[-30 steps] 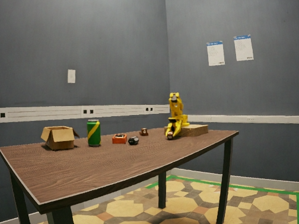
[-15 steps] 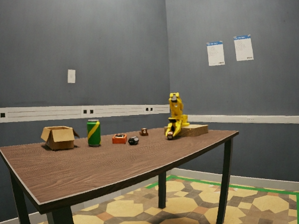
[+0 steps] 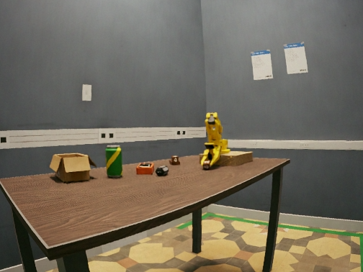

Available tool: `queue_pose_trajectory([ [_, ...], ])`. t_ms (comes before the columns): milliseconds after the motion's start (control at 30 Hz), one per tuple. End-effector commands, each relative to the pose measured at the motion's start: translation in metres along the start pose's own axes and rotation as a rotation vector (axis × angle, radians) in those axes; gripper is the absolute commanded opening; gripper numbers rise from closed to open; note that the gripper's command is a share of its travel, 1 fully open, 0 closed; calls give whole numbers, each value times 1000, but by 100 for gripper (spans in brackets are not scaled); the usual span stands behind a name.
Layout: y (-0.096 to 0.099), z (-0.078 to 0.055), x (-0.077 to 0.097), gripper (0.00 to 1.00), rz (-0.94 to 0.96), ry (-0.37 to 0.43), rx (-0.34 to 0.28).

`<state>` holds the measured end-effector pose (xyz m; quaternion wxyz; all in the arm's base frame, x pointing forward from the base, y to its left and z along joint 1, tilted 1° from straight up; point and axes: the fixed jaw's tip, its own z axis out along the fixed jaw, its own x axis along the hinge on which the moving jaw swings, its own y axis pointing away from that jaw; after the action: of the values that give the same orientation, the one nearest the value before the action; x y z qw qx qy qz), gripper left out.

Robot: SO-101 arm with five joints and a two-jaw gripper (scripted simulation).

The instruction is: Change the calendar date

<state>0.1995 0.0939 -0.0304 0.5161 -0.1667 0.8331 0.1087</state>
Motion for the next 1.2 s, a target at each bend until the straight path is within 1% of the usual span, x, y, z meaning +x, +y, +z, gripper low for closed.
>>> queue_pose_trajectory([
  [0, 1, 1, 0, 23, -12, -8, -5],
  [500, 1, 1, 0, 35, -12, -8, -5],
  [867, 1, 0, 0, 36, -4, -7, -5],
  [1000, 2, -3, -1, 36, 68, 4, -6],
  [1167, 2, -14, -3, 36, 280, 36, -5],
])
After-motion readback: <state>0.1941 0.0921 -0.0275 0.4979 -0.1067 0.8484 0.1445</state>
